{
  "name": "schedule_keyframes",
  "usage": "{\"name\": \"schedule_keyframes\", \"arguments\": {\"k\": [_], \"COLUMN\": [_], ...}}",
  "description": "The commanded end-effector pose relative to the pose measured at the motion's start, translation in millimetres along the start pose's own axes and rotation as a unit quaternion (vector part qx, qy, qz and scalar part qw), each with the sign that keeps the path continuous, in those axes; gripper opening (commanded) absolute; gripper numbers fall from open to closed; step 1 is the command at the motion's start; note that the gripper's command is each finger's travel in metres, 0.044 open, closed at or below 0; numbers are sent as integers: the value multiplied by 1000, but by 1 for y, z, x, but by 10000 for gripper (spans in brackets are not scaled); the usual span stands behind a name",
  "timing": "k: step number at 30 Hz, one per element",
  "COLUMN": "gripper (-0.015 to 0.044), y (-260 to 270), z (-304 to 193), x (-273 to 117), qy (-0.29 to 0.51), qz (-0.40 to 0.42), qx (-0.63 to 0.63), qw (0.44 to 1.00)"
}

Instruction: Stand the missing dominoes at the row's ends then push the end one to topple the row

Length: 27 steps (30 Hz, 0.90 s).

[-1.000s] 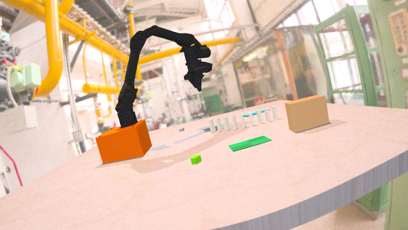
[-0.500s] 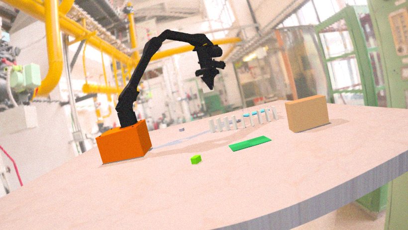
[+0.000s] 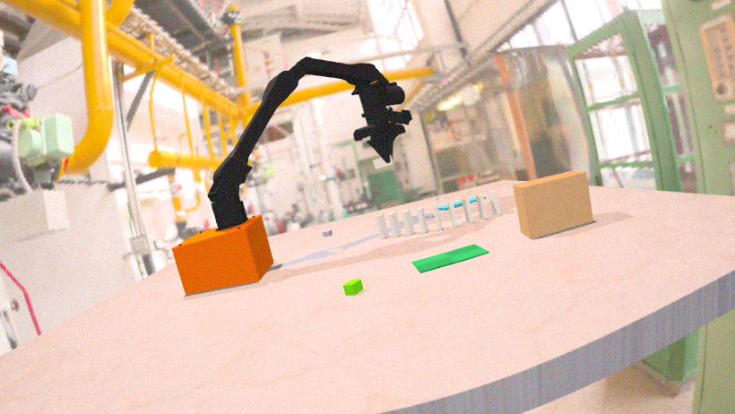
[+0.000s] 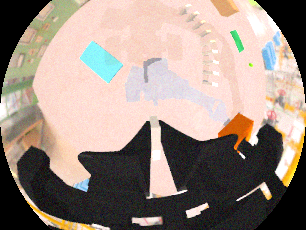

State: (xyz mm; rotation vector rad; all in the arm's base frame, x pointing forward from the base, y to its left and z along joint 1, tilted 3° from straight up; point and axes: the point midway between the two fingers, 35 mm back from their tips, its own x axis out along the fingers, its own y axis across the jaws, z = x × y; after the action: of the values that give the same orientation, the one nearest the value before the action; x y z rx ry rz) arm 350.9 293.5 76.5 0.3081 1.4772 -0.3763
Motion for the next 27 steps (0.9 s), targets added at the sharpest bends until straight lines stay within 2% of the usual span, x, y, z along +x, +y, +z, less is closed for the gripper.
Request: {"name": "schedule_keyframes", "arguments": {"k": [1, 14, 27], "gripper": [25, 25, 25], "y": [2, 6, 11], "z": [0, 2, -2], "x": [15, 47, 53], "qy": [-52, -232, -413], "qz": [-20, -59, -56], "qx": [-4, -20, -18], "qw": [998, 971, 909]}}
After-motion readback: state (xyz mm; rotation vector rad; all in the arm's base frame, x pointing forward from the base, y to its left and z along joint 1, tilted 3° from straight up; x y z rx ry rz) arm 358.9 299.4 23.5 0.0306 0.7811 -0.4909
